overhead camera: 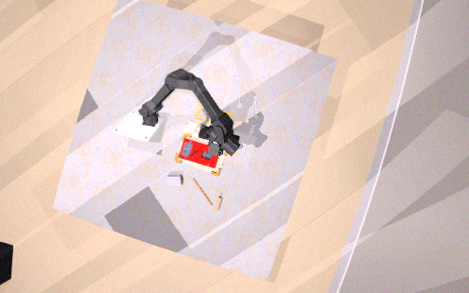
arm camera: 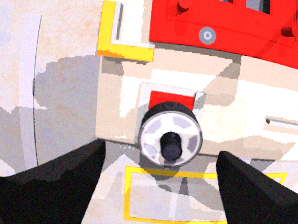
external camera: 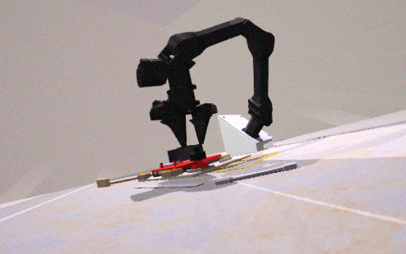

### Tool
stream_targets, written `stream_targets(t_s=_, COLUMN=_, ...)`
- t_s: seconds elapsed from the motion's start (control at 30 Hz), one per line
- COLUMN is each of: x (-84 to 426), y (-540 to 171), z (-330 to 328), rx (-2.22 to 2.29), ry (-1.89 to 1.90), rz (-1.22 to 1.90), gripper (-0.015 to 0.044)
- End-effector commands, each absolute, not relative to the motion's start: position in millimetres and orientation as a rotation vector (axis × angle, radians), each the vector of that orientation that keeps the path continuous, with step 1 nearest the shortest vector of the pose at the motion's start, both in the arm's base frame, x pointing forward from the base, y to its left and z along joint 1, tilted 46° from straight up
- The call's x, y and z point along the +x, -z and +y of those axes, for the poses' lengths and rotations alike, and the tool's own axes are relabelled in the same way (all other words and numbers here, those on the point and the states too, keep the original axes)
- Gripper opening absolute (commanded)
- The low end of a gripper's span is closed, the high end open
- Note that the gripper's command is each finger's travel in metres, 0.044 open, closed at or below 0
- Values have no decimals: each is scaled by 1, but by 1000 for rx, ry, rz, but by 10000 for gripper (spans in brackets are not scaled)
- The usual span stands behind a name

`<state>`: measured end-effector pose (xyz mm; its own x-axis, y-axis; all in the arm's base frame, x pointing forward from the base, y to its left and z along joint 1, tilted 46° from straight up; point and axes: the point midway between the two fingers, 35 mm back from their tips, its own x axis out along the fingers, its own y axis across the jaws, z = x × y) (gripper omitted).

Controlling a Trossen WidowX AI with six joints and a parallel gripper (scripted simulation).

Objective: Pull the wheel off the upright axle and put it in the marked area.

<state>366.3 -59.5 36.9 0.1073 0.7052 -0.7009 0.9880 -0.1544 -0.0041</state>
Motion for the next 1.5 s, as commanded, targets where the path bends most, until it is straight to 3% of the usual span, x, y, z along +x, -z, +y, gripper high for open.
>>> stream_targets(t_s=0.0, x=365, y=-21, z=-42, rx=1926, ry=793, rz=1654, gripper=300)
stream_targets(t_s=0.2, x=365, y=-17, z=-36, rx=1926, ry=792, rz=1655, gripper=300)
stream_targets(t_s=0.33, x=365, y=-18, z=-38, rx=1917, ry=792, rz=1660, gripper=195)
stream_targets(t_s=0.6, x=365, y=-18, z=-38, rx=1917, ry=792, rz=1660, gripper=142)
stream_targets(t_s=0.8, x=365, y=-19, z=-39, rx=1917, ry=792, rz=1660, gripper=0)
stream_targets(t_s=1.47, x=364, y=-24, z=-44, rx=1918, ry=793, rz=1658, gripper=0)
